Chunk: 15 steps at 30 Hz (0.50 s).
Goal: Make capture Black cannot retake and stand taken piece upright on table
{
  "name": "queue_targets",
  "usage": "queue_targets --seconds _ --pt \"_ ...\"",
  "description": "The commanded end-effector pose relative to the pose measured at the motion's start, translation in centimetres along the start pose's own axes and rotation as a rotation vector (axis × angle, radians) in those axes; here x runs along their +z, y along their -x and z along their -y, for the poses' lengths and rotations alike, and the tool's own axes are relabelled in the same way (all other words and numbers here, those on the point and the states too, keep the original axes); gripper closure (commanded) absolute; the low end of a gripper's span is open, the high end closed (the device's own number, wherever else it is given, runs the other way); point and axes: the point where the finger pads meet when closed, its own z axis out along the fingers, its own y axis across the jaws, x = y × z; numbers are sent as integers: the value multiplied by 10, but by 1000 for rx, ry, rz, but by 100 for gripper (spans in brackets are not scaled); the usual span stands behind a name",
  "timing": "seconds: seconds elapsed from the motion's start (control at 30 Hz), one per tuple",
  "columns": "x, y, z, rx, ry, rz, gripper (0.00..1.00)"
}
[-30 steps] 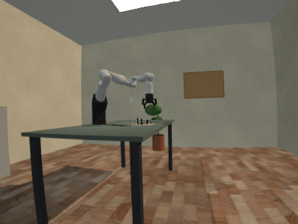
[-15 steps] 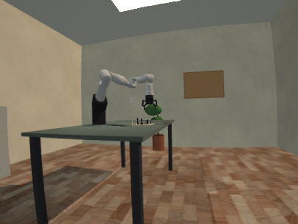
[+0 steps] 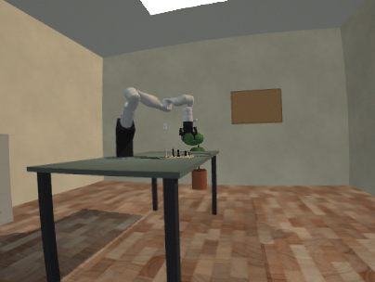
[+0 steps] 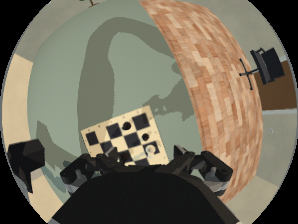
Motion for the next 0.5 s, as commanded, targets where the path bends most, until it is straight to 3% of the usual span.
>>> queue_targets --seconds 0.0,0.47 --pt "2 0 0 56 0 2 0" --pt "9 0 1 281 0 2 0"
